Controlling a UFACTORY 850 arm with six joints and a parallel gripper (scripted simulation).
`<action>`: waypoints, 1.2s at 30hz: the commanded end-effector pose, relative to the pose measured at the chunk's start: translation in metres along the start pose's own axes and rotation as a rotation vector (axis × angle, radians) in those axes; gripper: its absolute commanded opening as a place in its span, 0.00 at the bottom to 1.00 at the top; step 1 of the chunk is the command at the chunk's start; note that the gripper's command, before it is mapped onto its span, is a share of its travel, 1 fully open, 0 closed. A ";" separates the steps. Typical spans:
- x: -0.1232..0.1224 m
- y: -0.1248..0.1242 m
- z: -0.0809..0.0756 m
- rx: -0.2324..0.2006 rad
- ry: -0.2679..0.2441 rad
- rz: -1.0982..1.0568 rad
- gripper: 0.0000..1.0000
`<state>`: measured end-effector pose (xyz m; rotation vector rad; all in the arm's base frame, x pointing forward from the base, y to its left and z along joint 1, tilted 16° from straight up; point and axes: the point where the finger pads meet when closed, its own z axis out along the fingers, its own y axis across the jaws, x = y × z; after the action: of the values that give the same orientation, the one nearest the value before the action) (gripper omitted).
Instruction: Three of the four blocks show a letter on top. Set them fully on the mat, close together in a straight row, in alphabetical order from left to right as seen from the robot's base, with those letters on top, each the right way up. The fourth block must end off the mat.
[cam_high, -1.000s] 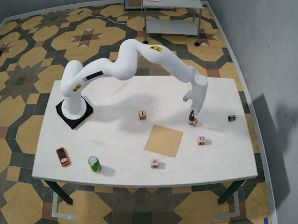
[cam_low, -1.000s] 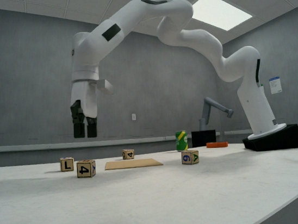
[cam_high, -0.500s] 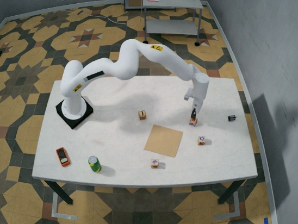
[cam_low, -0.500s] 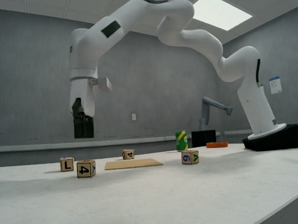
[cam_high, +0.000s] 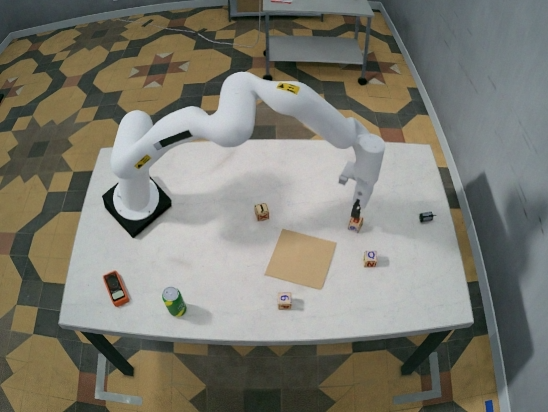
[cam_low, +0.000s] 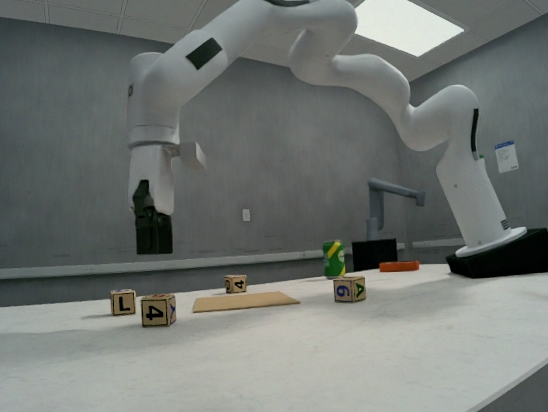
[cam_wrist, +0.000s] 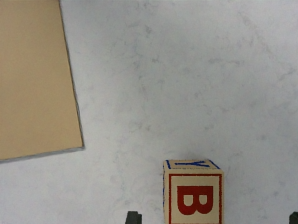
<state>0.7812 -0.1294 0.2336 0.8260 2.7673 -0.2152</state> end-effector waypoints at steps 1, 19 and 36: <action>-0.001 0.000 -0.001 -0.001 -0.002 0.000 0.87; -0.001 0.000 0.010 -0.001 -0.002 0.000 0.87; -0.001 0.000 0.033 -0.001 -0.002 0.000 0.87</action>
<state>0.7872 -0.1359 0.2035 0.8261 2.7677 -0.2153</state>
